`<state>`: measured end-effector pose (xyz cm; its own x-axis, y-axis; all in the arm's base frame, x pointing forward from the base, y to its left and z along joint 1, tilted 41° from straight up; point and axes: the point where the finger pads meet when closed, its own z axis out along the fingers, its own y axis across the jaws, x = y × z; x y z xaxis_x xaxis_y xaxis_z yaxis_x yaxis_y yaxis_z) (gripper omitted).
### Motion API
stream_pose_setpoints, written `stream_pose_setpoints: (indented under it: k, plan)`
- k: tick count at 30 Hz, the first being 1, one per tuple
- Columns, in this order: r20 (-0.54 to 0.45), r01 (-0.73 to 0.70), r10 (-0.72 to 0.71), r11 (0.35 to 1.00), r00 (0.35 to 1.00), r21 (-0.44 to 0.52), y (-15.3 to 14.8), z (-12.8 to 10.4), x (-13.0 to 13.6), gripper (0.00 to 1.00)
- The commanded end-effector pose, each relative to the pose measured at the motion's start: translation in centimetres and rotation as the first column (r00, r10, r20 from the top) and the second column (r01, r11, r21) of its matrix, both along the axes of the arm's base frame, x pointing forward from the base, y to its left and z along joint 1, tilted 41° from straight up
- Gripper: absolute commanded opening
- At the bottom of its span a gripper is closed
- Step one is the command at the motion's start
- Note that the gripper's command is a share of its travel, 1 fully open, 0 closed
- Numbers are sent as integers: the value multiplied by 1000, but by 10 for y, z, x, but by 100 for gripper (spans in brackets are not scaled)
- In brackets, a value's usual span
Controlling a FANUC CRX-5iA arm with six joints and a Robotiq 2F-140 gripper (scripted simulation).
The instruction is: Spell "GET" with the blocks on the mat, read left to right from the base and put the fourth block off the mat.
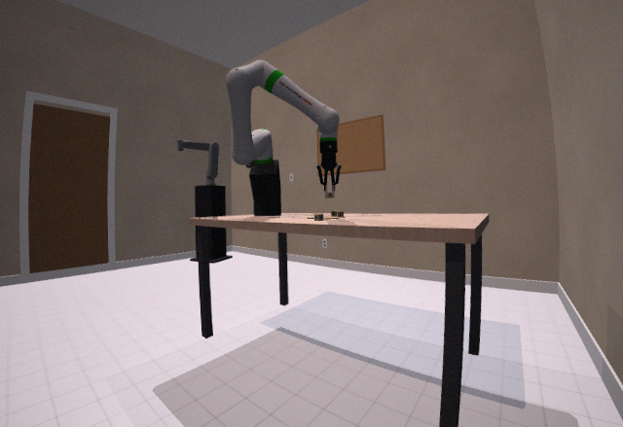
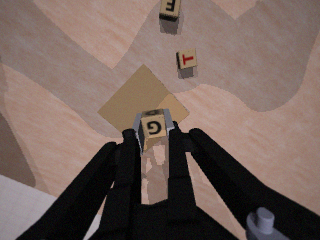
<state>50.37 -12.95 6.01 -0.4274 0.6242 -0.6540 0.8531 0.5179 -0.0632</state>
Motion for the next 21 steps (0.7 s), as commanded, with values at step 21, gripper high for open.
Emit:
stream_pose_setpoints:
  k: [21]
  plan:
    - [-394,-486,420,870,818,-82,12,-8,2,16]
